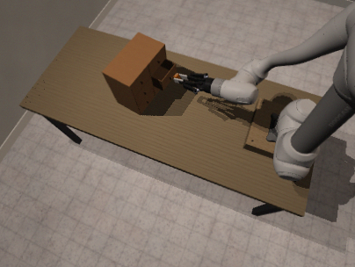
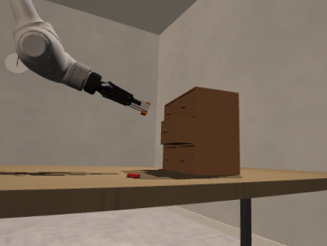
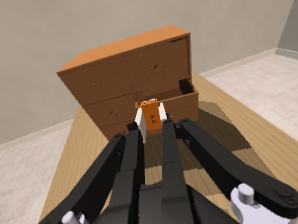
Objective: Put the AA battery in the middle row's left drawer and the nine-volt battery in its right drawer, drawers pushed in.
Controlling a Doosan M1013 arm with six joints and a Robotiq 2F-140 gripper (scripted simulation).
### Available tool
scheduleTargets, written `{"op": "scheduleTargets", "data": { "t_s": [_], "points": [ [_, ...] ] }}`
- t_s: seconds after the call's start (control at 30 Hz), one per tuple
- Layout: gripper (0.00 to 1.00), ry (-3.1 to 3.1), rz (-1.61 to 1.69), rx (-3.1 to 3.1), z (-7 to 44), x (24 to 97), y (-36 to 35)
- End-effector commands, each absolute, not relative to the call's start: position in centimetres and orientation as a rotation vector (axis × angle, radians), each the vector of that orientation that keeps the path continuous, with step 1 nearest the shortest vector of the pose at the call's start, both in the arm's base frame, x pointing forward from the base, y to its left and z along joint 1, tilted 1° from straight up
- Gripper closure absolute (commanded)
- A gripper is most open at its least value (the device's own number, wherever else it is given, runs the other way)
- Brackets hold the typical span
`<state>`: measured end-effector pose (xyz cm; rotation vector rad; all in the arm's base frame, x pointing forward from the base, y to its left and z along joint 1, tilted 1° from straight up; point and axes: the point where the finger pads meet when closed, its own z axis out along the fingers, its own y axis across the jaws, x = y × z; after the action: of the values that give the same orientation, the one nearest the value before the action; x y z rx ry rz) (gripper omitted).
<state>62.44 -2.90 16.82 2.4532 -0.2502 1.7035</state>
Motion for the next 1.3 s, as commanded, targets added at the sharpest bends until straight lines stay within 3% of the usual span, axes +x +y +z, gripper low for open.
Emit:
{"op": "scheduleTargets", "data": {
  "t_s": [0.0, 1.27],
  "points": [
    [0.86, -0.250, 1.704, 2.453, 16.8, 63.7, -3.2],
    [0.86, -0.250, 1.704, 2.453, 16.8, 73.6, -5.4]
  ]
}}
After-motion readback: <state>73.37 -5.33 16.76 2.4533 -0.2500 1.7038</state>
